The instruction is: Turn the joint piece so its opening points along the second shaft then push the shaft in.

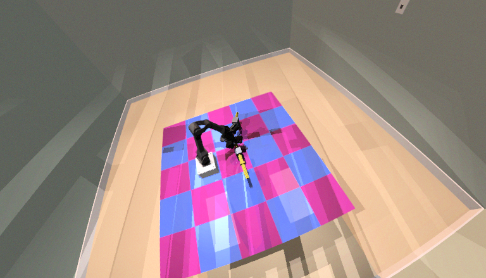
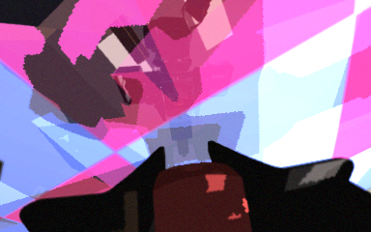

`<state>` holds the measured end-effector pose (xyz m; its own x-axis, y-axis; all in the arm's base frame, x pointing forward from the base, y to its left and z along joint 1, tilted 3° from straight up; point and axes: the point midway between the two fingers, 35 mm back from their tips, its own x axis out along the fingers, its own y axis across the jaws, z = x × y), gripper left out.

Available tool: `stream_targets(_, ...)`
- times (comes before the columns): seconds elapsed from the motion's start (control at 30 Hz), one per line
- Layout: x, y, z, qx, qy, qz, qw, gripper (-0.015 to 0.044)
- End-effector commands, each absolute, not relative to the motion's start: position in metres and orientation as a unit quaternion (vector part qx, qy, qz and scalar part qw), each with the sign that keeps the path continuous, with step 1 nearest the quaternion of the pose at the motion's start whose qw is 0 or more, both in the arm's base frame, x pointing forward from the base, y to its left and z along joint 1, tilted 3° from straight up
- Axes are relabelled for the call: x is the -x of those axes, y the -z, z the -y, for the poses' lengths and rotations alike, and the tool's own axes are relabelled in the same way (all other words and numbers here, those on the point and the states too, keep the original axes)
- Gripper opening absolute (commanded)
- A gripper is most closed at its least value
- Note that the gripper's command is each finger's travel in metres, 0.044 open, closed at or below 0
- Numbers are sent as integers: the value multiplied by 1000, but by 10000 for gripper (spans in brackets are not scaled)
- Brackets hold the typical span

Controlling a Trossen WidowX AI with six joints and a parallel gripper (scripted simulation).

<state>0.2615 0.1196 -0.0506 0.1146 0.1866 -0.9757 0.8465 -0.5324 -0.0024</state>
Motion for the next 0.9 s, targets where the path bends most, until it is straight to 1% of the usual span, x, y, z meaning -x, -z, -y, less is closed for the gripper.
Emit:
stream_targets(0.0,-262,49,-118,-667,557,-381,317,0)
stream_targets(0.87,-265,33,-105,-515,625,-377,449,0)
